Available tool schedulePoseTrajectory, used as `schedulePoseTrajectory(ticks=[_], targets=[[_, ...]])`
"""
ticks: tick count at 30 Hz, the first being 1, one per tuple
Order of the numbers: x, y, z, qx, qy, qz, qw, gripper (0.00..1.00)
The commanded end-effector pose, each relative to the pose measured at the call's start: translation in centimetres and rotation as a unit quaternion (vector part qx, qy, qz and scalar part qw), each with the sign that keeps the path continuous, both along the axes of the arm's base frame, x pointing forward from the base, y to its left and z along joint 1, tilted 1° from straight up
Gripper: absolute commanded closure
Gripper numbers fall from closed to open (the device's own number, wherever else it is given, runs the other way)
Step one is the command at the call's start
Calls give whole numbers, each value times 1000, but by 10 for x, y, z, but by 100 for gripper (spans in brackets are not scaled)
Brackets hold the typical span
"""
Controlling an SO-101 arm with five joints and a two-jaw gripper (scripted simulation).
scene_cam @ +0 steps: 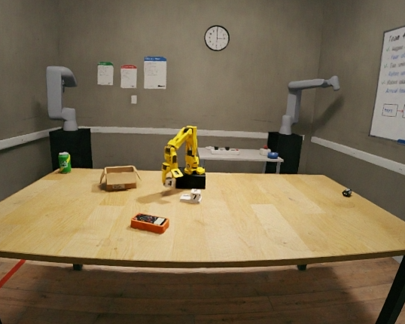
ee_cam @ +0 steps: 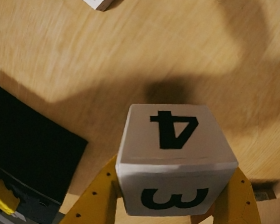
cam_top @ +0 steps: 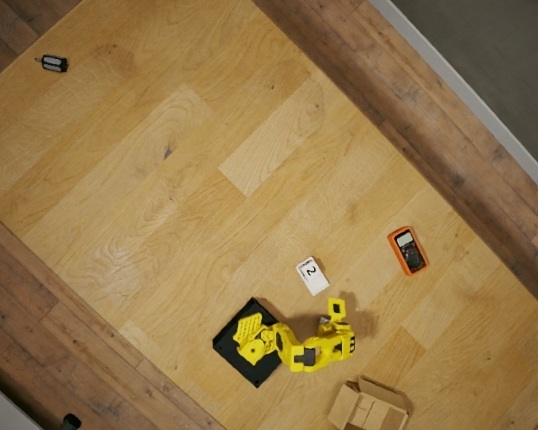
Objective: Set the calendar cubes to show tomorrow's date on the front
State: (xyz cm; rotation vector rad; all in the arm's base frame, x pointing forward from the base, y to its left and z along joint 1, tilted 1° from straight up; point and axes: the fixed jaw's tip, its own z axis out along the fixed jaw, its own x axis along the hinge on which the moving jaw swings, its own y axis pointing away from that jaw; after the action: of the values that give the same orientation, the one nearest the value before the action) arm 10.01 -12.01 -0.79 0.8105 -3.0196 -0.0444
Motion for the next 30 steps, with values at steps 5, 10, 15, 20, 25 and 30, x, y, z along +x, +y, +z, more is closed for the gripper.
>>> schedulePoseTrajectory(ticks=[5,10,15,20,25,30], targets=[[31,25,4,-7,-10,150,989,100],[50,54,4,-6,-11,277,961,100],[57,74,4,-5,-11,352,936,100],[59,78,4,-4,-11,367,930,100],[59,78,4,-4,-11,367,930,100],[59,78,4,-4,-11,367,930,100]])
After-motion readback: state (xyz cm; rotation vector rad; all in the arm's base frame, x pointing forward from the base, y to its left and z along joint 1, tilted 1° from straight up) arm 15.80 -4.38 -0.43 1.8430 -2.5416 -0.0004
